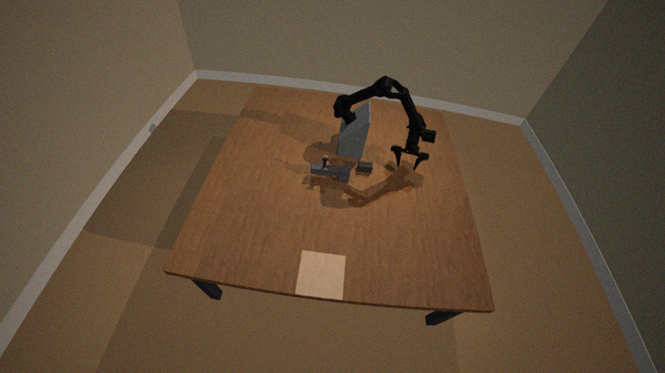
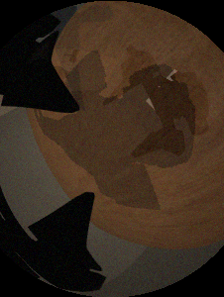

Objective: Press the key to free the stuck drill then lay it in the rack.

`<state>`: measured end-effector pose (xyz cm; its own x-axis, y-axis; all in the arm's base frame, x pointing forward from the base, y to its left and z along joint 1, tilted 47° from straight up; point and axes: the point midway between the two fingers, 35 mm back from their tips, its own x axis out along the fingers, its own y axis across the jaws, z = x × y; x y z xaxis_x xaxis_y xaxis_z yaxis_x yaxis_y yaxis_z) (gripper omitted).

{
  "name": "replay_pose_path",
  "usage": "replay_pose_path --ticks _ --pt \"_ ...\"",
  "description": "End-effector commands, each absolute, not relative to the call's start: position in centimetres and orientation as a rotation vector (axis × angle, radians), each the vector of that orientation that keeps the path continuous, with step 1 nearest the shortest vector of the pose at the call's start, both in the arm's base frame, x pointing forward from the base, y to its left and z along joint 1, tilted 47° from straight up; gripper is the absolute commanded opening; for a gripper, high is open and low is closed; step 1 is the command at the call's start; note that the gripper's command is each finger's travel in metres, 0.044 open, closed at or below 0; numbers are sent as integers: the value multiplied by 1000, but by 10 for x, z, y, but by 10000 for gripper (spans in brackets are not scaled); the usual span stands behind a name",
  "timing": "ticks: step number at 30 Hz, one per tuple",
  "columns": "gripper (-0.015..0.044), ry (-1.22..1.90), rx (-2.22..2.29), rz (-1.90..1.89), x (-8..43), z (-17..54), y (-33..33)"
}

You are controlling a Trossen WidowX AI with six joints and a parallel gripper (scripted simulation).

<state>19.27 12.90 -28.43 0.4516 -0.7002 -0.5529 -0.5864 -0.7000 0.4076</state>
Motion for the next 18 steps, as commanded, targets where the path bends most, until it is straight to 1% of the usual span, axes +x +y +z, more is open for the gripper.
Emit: replay_pose_path --ticks 1,10,12,15,18 --pt "374 -1135 2539 -1081 193 -284 129" --pt "138 -1164 2551 -1083 196 -281 130" --pt "85 -1254 2587 -1087 206 -269 131" --pt "6 -1505 2668 -1079 232 -237 130" --pt "0 -1708 2717 -1050 251 -212 124"
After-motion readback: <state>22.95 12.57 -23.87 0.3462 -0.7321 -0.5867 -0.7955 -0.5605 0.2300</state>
